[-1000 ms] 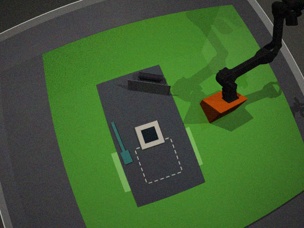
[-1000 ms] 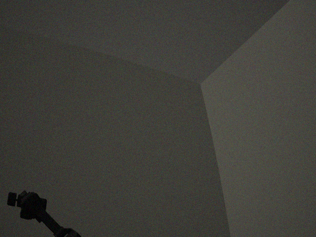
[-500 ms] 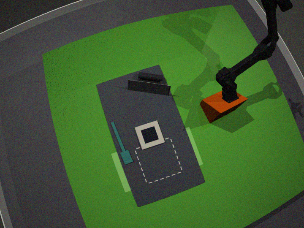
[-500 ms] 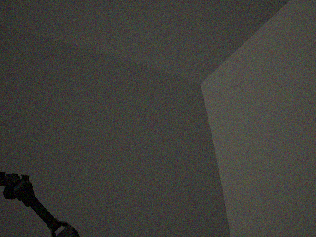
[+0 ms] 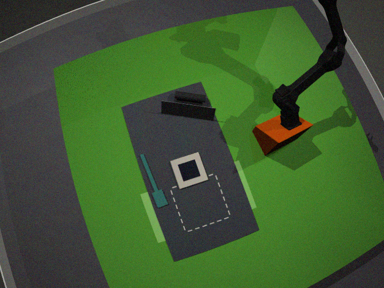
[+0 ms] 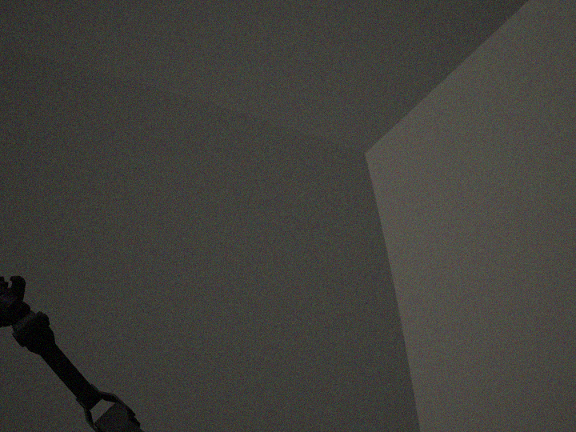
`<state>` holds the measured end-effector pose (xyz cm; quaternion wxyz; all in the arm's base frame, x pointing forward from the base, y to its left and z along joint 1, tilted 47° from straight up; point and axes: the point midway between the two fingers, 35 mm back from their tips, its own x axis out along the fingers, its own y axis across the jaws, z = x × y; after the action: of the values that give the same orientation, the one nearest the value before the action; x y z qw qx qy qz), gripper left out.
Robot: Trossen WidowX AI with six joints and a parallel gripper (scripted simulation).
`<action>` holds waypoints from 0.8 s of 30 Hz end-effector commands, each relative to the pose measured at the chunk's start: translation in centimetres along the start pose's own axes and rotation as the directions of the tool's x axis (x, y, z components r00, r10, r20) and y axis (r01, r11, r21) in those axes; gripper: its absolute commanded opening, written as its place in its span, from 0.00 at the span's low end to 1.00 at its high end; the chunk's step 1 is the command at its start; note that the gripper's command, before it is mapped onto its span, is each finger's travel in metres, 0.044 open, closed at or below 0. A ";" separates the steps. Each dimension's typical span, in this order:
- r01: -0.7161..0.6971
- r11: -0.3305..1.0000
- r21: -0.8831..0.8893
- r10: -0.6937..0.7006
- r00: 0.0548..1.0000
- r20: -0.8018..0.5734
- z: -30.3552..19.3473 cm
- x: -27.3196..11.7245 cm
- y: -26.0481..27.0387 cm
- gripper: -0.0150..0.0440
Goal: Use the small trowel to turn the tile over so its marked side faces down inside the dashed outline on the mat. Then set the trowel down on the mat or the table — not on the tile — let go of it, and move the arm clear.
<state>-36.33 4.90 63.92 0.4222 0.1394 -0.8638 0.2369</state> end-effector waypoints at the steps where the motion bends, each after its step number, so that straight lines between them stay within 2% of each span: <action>1: 0.080 0.995 -0.051 -0.084 0.994 -0.071 -3.1 -0.7 -3.0 0.42; 12: 0.271 0.939 -0.213 -0.320 0.915 -0.247 -10.6 -4.2 -11.0 0.42; 24: 0.406 0.800 -0.442 -0.578 0.719 -0.385 -17.4 -11.0 -19.9 0.42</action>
<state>-12.58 -1.37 70.39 0.6691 0.2235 -0.7082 0.0277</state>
